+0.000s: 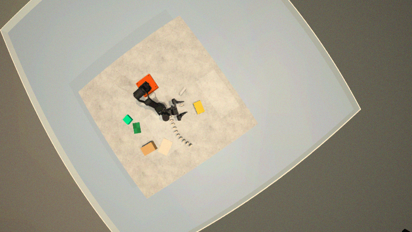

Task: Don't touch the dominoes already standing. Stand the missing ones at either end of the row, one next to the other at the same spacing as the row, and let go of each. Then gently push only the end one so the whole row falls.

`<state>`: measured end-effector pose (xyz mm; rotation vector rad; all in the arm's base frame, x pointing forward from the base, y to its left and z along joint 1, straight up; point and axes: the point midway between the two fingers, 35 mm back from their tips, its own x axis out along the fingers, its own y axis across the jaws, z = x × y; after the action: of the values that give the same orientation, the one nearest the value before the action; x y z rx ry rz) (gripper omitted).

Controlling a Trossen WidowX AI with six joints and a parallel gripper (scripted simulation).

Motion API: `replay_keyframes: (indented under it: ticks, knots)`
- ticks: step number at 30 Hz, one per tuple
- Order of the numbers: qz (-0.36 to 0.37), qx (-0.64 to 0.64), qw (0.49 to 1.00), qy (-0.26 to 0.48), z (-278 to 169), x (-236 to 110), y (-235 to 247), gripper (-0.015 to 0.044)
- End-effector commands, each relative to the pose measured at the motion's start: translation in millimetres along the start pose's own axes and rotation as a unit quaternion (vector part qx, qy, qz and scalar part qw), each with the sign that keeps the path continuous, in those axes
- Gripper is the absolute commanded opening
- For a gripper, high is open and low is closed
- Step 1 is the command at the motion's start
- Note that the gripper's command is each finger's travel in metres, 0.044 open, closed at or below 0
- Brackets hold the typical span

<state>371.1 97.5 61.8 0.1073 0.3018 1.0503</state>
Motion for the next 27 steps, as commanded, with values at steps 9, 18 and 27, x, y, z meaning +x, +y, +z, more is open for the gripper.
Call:
replay_keyframes:
  ticks: [9, 18, 27]
  knots:
    - [-0.215, 0.357, 0.885, 0.209, 15.6, 53.9, -32.6, 0.0440]
    - [-0.314, 0.422, 0.806, 0.274, 26.2, 48.4, -18.2, 0.0440]
    - [-0.412, 0.451, 0.718, 0.333, 39.0, 26.6, 7.7, 0.0440]
